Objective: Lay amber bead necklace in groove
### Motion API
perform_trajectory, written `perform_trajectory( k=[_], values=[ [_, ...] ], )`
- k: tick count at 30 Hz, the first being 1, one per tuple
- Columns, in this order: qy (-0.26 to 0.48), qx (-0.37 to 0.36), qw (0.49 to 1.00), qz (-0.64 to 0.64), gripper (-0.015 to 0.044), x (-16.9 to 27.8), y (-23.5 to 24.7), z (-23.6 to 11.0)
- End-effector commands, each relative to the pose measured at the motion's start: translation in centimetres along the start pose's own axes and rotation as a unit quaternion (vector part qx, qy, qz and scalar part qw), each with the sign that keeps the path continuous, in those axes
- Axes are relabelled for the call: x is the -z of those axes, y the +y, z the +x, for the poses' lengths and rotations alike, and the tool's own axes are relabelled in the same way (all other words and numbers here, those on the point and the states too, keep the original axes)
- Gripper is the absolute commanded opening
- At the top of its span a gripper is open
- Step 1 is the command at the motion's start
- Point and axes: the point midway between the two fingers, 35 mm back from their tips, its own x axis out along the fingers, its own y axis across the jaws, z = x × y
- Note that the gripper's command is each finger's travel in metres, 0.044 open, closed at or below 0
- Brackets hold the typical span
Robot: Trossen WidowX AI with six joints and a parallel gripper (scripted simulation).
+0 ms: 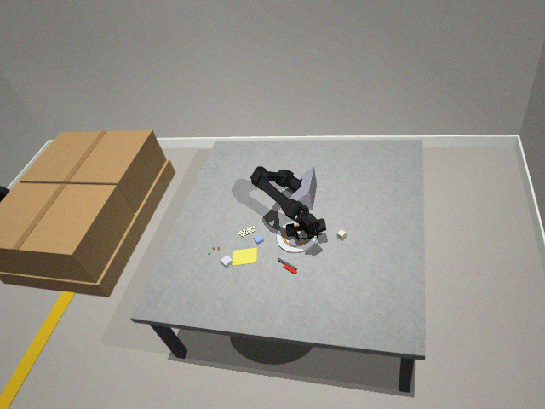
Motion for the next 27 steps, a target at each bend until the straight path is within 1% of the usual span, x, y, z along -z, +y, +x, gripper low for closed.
perform_trajectory(
  k=[1, 15, 17, 22, 27],
  values=[
    [0.001, -0.002, 1.000, 0.002, 0.0440, 0.0, 0.0, -0.2],
    [0.001, -0.002, 1.000, 0.002, 0.0440, 0.0, 0.0, -0.2],
    [0.001, -0.002, 1.000, -0.001, 0.0387, 0.1, 0.0, -0.6],
    [0.002, -0.003, 1.000, -0.015, 0.0256, 1.1, -0.2, -3.3],
    [0.002, -0.003, 1.000, -0.016, 0.0125, 1.1, -0.3, -3.2]
  ],
)
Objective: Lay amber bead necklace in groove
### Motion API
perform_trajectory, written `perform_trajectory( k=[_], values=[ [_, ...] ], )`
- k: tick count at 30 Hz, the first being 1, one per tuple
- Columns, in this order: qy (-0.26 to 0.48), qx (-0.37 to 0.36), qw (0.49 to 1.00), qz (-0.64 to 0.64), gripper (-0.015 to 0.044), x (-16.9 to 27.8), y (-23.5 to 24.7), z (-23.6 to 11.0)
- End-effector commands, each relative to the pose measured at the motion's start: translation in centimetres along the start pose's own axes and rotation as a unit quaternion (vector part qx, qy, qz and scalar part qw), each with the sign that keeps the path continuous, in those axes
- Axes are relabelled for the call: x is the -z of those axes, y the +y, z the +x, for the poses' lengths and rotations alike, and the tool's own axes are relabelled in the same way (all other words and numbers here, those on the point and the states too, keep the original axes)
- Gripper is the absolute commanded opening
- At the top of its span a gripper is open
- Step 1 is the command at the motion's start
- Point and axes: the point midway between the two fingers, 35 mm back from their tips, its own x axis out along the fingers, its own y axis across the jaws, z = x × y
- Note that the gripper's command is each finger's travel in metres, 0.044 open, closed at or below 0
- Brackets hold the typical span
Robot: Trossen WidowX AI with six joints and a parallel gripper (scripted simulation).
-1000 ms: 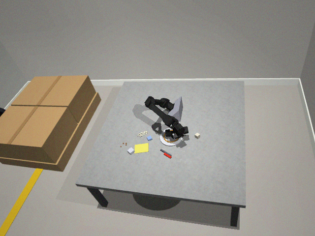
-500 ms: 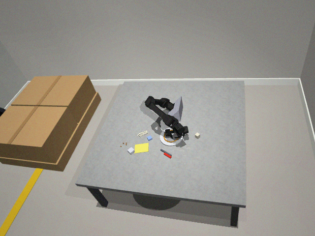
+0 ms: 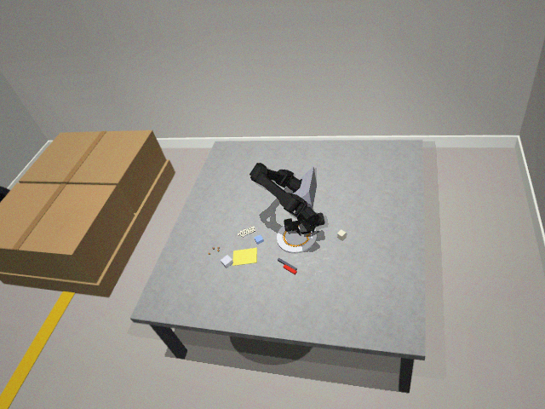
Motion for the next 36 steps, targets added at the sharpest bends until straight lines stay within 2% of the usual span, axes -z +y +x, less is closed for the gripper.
perform_trajectory(
  k=[1, 5, 10, 29, 36],
  values=[
    [0.004, -0.002, 1.000, 0.000, 0.0120, 0.2, 0.0, 0.0],
    [0.004, -0.002, 1.000, 0.000, 0.0120, 0.3, 0.0, 1.3],
    [0.000, -0.002, 1.000, 0.002, 0.0120, 0.1, 0.1, 0.6],
    [0.004, -0.001, 1.000, 0.000, 0.0120, 0.3, -0.1, 3.6],
    [0.004, -0.001, 1.000, 0.000, 0.0120, 0.3, -0.1, 3.7]
  ],
)
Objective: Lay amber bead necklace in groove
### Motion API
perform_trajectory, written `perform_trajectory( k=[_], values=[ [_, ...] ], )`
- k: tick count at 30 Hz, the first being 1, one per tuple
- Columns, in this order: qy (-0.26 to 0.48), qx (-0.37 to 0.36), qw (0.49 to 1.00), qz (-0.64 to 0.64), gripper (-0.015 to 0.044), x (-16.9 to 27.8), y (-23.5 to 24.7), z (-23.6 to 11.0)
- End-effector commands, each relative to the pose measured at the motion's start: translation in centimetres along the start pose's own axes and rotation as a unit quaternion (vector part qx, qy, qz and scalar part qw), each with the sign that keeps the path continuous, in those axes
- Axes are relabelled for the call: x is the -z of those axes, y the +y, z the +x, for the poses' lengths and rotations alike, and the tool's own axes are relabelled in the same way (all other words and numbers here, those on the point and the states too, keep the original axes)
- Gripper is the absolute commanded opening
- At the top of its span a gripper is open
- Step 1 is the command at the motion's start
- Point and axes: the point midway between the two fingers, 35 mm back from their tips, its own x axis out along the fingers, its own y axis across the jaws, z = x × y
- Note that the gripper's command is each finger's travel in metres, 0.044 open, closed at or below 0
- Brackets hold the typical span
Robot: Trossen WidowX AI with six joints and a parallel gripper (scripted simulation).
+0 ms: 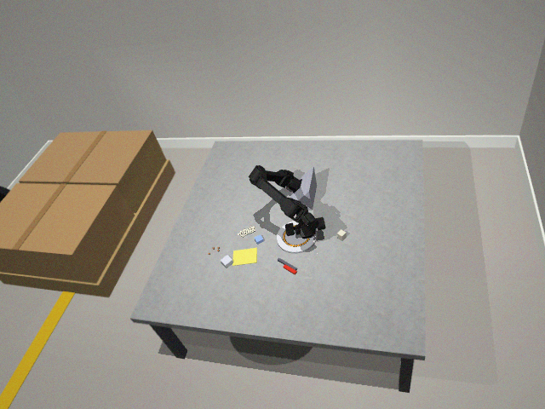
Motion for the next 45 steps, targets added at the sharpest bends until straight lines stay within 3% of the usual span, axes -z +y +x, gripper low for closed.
perform_trajectory(
  k=[1, 5, 45],
  values=[
    [0.000, 0.000, 1.000, 0.000, 0.0094, 0.00, 0.00, 0.00],
    [0.000, 0.000, 1.000, 0.000, 0.0000, 0.00, 0.00, 0.00],
    [0.001, 0.002, 1.000, -0.002, 0.0000, 0.08, 0.12, -0.58]
  ],
)
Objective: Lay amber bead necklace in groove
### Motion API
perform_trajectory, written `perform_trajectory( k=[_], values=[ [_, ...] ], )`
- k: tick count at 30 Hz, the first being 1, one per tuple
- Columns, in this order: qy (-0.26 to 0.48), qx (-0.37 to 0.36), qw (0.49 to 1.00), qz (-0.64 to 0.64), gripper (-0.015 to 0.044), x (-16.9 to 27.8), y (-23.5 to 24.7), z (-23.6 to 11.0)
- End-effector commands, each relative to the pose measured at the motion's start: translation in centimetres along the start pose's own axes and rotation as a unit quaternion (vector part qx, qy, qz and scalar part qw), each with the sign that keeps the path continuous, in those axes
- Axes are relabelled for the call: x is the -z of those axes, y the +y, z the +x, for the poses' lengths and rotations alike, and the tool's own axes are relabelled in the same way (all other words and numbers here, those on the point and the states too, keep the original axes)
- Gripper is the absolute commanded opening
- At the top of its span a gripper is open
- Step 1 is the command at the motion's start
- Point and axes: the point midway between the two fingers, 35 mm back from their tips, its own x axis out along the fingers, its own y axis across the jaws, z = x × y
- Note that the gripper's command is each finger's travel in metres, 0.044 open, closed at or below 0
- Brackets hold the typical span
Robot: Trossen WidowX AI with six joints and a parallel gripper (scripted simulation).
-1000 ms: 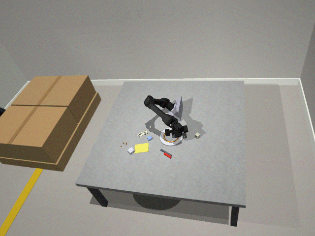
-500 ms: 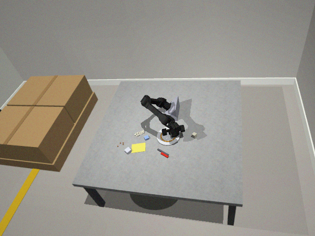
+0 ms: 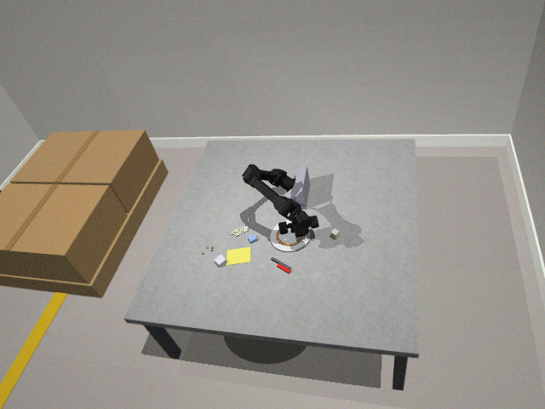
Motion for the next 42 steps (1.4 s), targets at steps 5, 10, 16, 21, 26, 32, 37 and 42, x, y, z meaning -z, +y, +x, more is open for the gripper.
perform_trajectory(
  k=[5, 10, 16, 21, 26, 32, 37, 42],
  values=[
    [0.000, 0.000, 1.000, 0.001, 0.0000, 0.03, 0.89, -0.16],
    [0.000, 0.000, 1.000, 0.001, 0.0000, 0.03, 0.89, -0.07],
    [0.000, 0.000, 1.000, 0.001, 0.0000, 0.03, 0.89, 0.67],
    [-0.002, 0.001, 1.000, 0.004, 0.0053, -0.09, 0.89, 0.33],
    [-0.002, 0.001, 1.000, 0.004, 0.0184, -0.09, 0.89, 0.33],
    [-0.002, 0.001, 1.000, 0.003, 0.0341, -0.08, 0.89, 0.29],
    [-0.001, 0.001, 1.000, 0.002, 0.0440, -0.05, 0.87, 0.05],
    [0.000, 0.000, 1.000, 0.001, 0.0440, -0.05, 0.87, -0.16]
  ],
)
